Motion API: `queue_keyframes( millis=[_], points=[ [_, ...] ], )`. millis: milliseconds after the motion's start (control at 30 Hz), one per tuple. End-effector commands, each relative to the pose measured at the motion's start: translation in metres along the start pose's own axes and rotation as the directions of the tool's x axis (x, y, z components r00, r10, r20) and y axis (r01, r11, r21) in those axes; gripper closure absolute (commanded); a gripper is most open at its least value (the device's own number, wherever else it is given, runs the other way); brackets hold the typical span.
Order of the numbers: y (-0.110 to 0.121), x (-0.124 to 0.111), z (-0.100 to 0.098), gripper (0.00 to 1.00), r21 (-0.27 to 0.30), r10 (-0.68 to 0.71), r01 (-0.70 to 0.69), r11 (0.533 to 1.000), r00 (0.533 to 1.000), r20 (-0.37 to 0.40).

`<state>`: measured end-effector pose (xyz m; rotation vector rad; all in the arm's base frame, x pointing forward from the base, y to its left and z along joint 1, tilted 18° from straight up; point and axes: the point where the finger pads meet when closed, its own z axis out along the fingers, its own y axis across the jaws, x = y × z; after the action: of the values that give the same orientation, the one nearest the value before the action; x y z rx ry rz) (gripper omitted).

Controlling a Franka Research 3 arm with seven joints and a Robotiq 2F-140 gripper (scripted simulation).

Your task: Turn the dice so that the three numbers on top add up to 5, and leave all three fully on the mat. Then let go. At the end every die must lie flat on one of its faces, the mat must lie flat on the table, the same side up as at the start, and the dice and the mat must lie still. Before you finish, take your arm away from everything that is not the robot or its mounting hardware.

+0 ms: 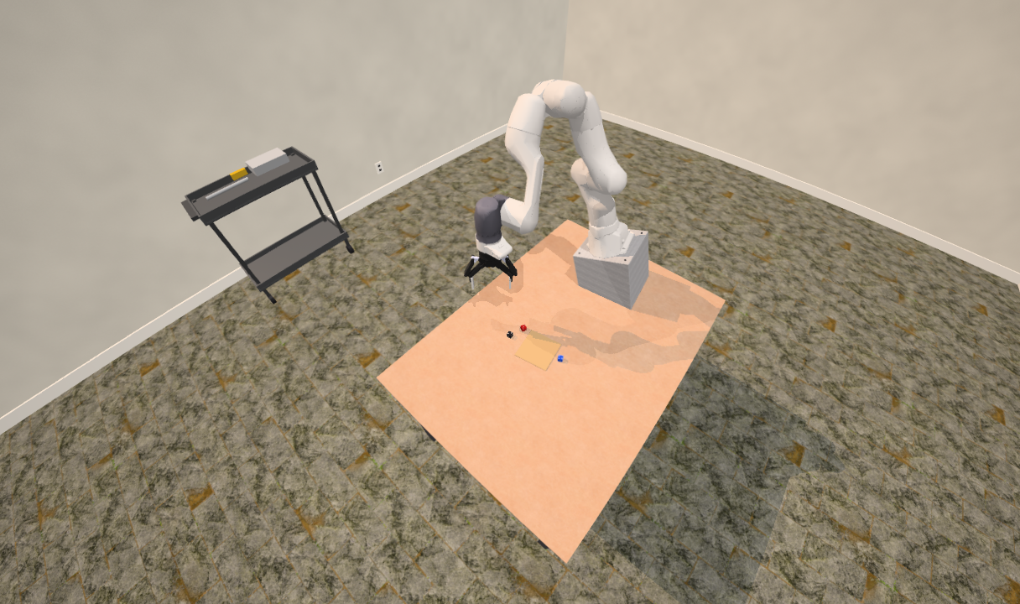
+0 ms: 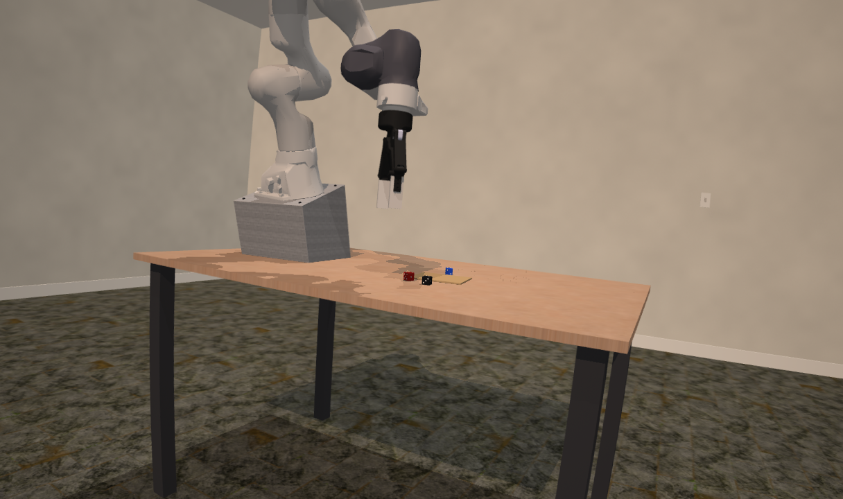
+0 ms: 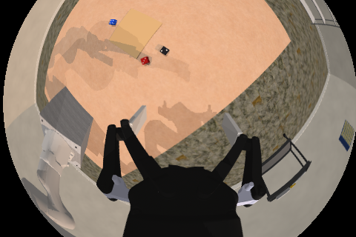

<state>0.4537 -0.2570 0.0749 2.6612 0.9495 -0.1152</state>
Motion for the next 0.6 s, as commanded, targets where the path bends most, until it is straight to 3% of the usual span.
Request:
queue_keyframes(
  millis=[0,567],
  points=[
    [0.0001,0.0,-0.0001,0.0,0.0,0.0,0.0,1.0,1.0,0.0],
    [-0.0004,0.0014,0.0002,0.0,0.0,-0.001,0.001,1.0,1.0,0.0]
  ],
)
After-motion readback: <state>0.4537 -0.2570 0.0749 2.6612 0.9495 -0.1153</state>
